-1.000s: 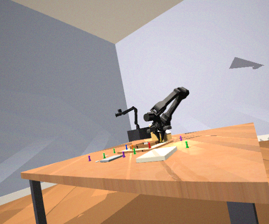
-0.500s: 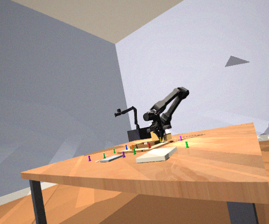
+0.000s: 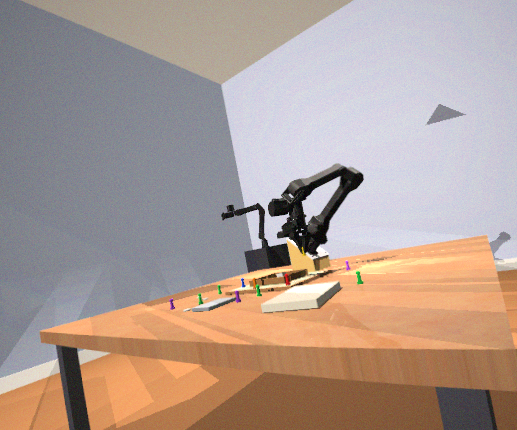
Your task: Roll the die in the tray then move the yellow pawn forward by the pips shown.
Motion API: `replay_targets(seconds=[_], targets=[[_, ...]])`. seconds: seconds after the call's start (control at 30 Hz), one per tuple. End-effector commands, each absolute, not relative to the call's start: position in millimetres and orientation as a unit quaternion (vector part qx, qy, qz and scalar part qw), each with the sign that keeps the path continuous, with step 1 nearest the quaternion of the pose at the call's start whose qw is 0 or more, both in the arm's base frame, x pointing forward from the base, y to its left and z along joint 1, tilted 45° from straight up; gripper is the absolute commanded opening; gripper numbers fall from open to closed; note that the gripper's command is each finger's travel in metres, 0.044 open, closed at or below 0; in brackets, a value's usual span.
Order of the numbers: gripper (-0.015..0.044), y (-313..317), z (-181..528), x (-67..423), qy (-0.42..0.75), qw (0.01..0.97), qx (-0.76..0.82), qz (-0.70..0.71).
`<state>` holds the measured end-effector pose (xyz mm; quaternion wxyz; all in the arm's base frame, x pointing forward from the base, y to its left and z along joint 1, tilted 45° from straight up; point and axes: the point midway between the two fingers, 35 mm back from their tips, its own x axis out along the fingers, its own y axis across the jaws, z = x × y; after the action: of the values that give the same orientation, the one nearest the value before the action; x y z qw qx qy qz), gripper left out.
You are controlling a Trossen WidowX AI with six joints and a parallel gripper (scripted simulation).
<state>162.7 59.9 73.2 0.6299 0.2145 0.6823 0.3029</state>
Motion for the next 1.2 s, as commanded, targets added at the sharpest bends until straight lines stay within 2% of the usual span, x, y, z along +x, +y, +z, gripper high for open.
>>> replay_targets(seconds=[0.0,0.47,1.17], targets=[[0.0000,45.2,88.6,163.6,0.682,0.630,0.213,0.304],[0.0000,20.3,115.1,160.5,0.681,0.626,0.217,0.312],[0.0000,-15.4,16.7,172.7,0.685,0.625,0.207,0.312]])
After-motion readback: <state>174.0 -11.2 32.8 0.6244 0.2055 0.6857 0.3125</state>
